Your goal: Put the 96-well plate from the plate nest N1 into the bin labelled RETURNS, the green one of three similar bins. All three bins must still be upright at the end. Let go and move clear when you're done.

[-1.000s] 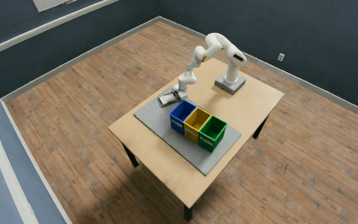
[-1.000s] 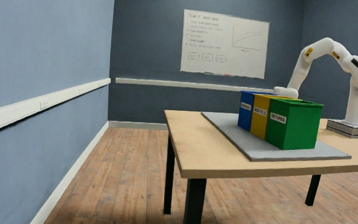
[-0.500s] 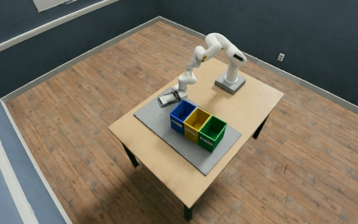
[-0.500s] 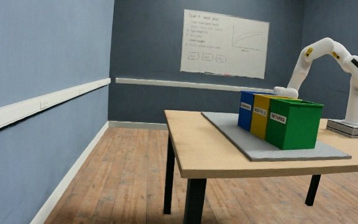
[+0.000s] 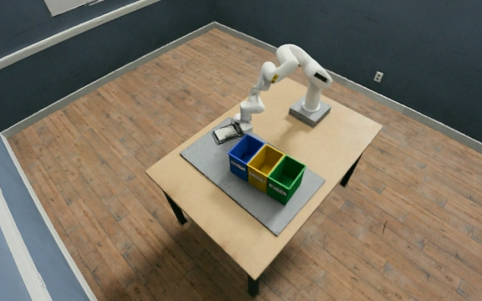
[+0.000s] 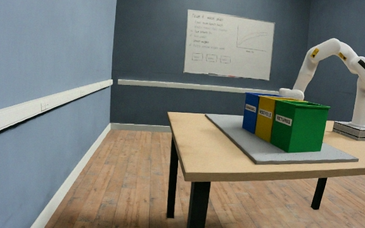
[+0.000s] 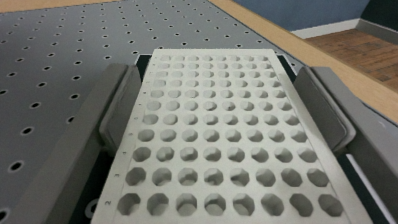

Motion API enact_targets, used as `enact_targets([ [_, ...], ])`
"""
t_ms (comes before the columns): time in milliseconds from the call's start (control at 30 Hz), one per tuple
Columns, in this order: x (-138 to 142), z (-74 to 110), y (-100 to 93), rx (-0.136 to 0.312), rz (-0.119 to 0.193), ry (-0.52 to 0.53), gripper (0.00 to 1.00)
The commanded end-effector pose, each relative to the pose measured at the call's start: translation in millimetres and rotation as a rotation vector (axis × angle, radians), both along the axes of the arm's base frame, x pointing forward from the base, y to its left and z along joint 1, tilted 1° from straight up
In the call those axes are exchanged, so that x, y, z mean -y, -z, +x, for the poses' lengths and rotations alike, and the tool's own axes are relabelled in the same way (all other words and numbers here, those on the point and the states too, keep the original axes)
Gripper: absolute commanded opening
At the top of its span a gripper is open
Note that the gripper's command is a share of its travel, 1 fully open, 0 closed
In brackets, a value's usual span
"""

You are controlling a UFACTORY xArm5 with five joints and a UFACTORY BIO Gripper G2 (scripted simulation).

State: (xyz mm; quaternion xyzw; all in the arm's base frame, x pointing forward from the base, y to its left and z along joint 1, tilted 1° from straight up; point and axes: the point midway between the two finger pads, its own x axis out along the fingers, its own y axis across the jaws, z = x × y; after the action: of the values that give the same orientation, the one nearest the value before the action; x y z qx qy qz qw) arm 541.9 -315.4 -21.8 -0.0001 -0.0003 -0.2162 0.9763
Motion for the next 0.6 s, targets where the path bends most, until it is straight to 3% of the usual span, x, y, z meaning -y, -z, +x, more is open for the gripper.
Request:
enact_targets([
  [0, 0.7, 1.2, -2.0, -0.004, -0.014, 0.0, 0.0],
  [567, 0.7, 1.2, -5.4, -0.004, -0.014, 0.0, 0.0],
])
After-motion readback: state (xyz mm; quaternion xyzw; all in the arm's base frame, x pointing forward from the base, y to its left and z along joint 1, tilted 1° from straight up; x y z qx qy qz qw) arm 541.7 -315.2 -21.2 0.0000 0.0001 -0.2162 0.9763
